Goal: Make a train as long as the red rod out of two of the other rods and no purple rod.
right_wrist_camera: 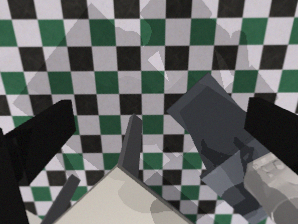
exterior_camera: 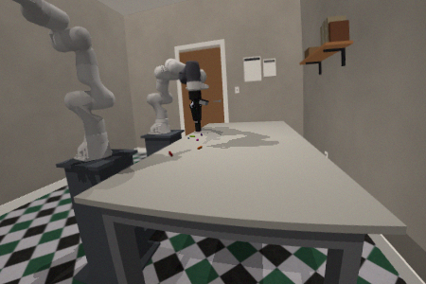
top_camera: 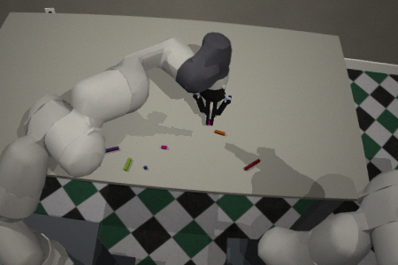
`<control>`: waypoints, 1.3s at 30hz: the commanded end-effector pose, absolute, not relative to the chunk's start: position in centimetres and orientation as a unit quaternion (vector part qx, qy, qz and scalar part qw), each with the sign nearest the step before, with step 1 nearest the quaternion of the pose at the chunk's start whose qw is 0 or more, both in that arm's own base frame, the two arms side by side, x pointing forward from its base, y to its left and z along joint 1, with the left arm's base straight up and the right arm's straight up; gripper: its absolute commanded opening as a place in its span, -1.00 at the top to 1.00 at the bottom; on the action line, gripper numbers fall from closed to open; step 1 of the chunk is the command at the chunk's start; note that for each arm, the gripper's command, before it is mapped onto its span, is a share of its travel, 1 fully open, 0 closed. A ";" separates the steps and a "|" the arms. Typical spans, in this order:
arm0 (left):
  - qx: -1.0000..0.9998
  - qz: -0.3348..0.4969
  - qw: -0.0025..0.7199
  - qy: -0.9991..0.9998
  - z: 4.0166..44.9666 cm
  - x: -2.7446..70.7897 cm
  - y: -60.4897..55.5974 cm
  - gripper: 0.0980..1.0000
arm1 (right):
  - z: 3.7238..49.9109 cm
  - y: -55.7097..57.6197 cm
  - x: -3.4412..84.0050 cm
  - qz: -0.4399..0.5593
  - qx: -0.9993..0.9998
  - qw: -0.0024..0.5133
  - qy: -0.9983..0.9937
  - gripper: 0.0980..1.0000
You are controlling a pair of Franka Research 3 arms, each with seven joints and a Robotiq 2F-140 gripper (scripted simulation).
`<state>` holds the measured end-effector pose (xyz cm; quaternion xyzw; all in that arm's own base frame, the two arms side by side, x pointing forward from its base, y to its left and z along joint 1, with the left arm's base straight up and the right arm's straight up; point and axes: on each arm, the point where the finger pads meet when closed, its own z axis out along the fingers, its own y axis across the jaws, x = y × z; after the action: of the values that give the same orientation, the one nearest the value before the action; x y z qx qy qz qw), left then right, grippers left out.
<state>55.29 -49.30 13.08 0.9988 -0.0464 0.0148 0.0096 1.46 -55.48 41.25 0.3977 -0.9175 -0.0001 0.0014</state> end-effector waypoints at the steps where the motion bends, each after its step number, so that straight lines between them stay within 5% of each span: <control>1: 0.999 0.000 0.000 -0.045 13.2 54.4 -48.7 0.94 | 41.3 -55.4 1.5 0.000 0.395 0.000 -0.919 -1.00; 39: 0.979 -0.001 0.003 -0.204 13.6 57.5 -41.7 0.94 | 41.3 -55.4 1.5 0.000 0.395 0.000 -0.919 -1.00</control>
<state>57.08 -42.28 13.46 0.9917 -0.1281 -0.0051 -0.0028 1.46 -55.48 41.25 0.3977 -0.9175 -0.0001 0.0014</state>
